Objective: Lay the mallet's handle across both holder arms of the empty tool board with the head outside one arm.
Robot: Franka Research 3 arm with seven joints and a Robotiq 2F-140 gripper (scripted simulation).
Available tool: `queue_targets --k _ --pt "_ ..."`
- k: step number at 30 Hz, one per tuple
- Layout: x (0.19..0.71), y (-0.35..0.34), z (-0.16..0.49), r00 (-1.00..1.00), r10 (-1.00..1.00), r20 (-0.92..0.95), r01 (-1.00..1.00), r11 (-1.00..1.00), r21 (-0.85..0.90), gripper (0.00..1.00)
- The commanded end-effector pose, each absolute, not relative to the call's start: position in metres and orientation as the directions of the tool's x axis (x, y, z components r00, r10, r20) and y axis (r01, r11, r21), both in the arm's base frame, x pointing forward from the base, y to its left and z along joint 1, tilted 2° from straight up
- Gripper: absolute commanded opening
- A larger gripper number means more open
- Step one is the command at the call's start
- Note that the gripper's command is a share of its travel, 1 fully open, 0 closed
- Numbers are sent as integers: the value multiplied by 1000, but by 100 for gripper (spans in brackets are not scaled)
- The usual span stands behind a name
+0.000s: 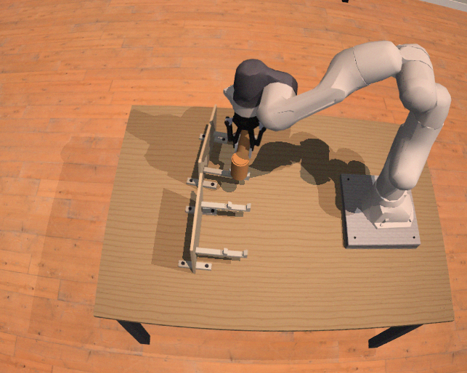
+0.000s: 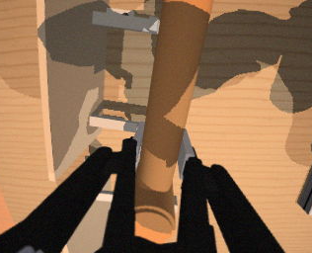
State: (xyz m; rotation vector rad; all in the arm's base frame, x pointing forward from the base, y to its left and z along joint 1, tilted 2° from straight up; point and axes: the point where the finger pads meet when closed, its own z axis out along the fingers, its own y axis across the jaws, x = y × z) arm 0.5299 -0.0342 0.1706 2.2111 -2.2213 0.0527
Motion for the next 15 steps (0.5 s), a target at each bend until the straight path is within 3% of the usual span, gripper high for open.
queue_targets --k 1,15 --pt "533 -33 174 2 -1000 28 -1000 -3 -30 0" --pt "533 -33 170 2 -1000 28 -1000 -3 -30 0"
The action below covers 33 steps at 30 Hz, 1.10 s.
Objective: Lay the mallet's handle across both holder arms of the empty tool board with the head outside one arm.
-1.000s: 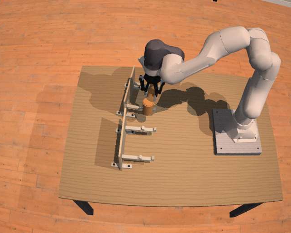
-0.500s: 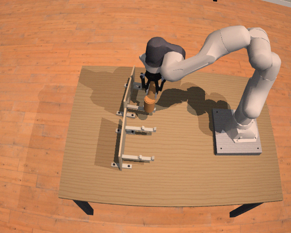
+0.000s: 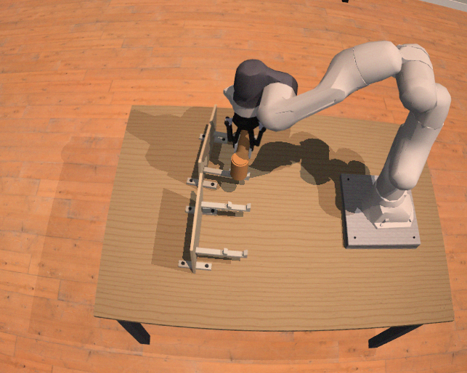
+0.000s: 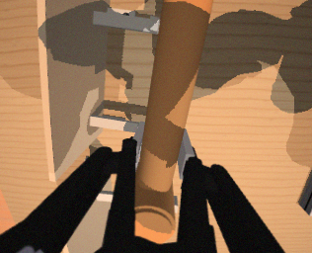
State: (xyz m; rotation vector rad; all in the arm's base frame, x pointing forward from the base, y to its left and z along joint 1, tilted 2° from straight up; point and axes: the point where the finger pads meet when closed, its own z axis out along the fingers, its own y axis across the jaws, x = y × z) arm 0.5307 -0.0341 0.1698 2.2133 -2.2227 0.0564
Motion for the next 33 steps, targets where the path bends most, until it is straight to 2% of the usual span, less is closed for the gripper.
queue_targets --k 1,33 --pt "533 -33 169 2 -1000 28 -1000 -3 -30 0" --pt "532 -33 133 3 -1000 27 -1000 -3 -29 0"
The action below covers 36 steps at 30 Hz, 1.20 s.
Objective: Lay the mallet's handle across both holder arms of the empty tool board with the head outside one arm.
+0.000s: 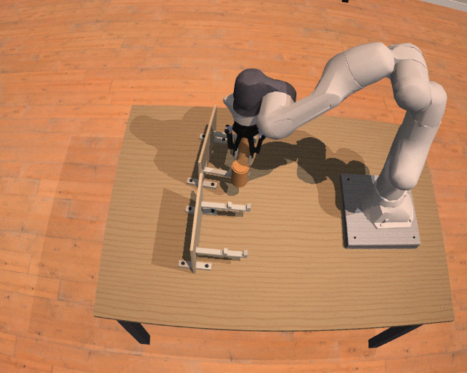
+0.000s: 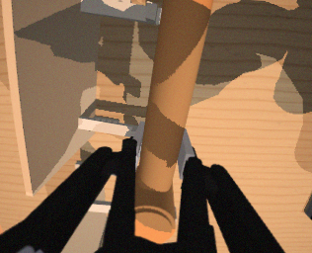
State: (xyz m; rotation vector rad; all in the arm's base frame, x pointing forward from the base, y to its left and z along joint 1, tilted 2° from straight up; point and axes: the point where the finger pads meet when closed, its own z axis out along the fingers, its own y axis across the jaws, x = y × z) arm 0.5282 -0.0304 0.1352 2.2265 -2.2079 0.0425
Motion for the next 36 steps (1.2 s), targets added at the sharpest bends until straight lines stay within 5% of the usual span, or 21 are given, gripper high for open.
queue_targets --k 1,36 --pt "532 -33 131 3 -1000 27 -1000 -3 -29 0" --pt "533 -34 93 3 -1000 26 -1000 -4 -29 0"
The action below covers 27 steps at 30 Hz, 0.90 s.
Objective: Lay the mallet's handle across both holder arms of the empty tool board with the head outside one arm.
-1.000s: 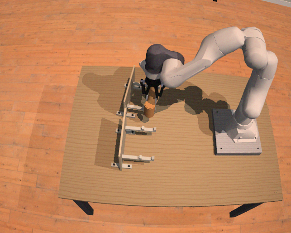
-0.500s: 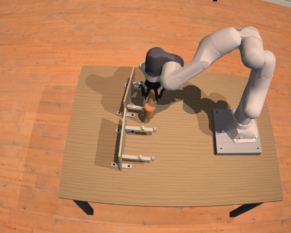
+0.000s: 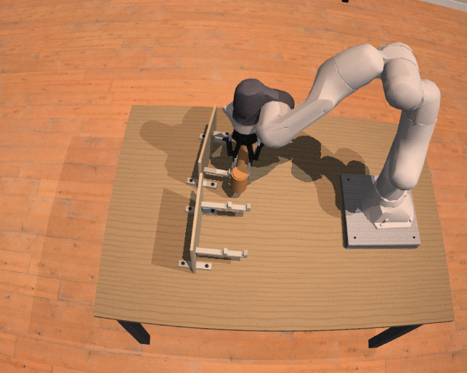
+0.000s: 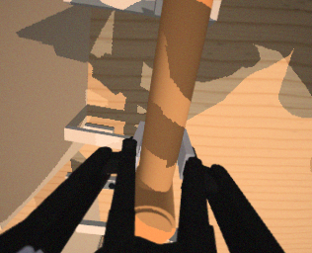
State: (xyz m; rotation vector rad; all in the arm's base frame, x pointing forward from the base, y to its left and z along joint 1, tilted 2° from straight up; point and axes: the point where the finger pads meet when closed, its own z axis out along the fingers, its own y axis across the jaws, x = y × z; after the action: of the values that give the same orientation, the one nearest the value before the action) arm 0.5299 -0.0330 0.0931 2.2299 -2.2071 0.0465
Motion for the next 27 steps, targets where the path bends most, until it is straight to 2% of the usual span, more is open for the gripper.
queue_targets --k 1,27 --pt "533 -34 93 3 -1000 26 -1000 -4 -29 0" --pt "533 -34 90 3 -1000 26 -1000 -4 -29 0"
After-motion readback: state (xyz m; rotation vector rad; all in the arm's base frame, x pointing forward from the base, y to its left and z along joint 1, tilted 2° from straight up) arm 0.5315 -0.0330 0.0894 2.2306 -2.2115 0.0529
